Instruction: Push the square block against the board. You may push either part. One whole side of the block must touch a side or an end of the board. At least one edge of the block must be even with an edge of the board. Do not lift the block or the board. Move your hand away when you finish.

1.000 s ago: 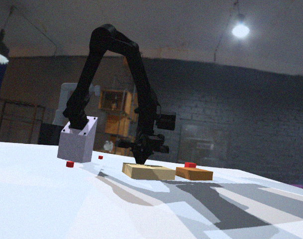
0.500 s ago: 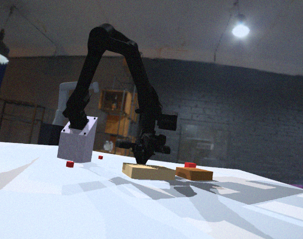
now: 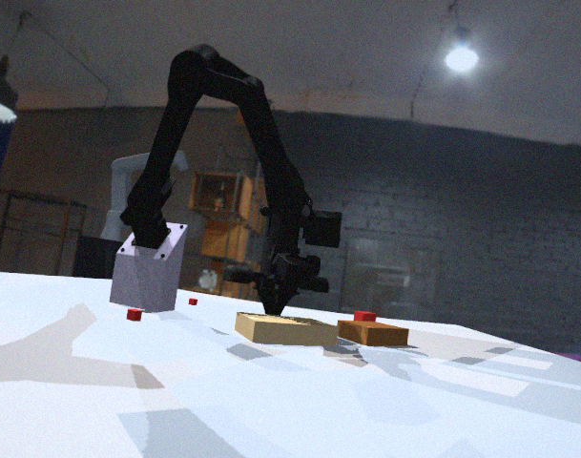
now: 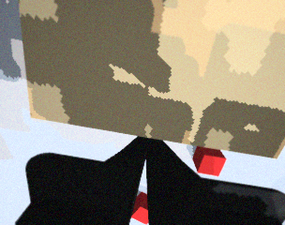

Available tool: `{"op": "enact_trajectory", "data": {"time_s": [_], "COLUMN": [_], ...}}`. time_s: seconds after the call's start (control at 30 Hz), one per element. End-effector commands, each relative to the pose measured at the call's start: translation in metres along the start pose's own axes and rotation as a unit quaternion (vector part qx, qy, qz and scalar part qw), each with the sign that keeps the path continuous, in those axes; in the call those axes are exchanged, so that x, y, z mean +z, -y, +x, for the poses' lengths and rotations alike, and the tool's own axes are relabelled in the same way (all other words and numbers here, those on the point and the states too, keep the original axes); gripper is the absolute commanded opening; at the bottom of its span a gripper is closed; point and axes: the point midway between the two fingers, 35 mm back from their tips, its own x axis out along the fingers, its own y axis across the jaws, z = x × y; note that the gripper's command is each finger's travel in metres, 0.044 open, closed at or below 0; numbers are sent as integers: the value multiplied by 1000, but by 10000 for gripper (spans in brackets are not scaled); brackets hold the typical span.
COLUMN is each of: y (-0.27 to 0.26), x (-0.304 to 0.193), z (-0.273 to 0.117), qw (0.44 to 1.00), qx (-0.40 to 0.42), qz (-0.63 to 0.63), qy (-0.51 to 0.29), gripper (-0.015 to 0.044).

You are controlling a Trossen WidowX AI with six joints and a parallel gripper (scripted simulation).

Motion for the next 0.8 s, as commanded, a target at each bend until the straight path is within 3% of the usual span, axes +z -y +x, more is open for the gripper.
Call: {"op": "enact_trajectory", "data": {"time_s": [0.0, 0.77], "y": [1, 4], "x": [-9, -45], "z": [1, 1], "qw": [1000, 1000], "qx": [-2, -3], "qz": [0, 0], "qy": [0, 0], "gripper": [0, 0]}}
